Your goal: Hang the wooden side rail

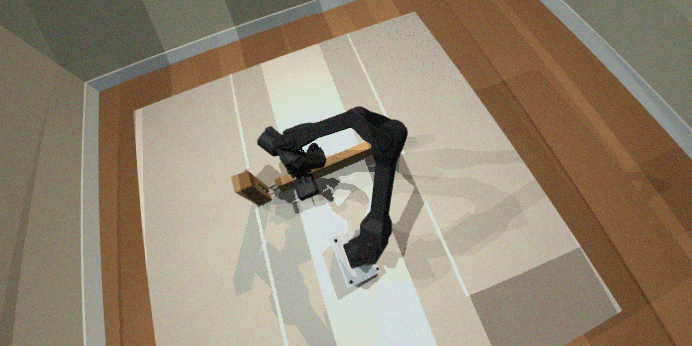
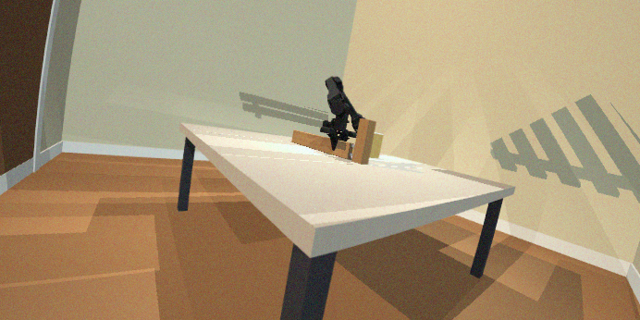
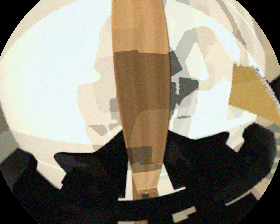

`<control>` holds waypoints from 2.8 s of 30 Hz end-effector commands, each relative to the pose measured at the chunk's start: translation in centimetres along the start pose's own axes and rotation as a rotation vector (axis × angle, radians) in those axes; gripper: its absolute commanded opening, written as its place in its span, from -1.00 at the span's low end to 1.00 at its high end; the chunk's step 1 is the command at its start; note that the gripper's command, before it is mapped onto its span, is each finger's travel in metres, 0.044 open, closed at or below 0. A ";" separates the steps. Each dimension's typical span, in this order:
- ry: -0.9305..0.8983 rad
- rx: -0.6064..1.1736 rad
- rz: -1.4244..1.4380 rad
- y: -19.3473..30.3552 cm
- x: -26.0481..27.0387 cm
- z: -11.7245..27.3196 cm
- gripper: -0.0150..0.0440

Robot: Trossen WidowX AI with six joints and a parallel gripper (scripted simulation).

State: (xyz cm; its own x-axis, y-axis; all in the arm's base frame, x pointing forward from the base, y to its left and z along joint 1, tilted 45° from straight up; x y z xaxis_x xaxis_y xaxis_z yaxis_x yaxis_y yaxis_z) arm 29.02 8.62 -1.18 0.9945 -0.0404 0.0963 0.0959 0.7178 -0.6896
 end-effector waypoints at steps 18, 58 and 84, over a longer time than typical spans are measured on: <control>0.002 0.001 -0.009 0.0 0.0 0.4 -0.49; 0.002 0.001 -0.009 0.0 0.0 1.1 -0.49; 0.002 0.001 -0.009 0.0 0.0 1.5 -0.49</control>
State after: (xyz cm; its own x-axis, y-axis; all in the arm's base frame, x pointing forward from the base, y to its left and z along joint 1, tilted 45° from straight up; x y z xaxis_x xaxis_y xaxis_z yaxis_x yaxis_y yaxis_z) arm 28.76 9.23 -0.61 0.9955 -0.0499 0.0804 0.0920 0.7114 -0.6967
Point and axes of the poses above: the point midway between the two fingers, 35 mm back from their tips, its own z axis back along the fingers, its own x axis across the jaws, y = z × x, the point moved 8 cm from there along z, back along the fingers, and after that the axes turned 7 degrees about -z, right-handed, at the moved point
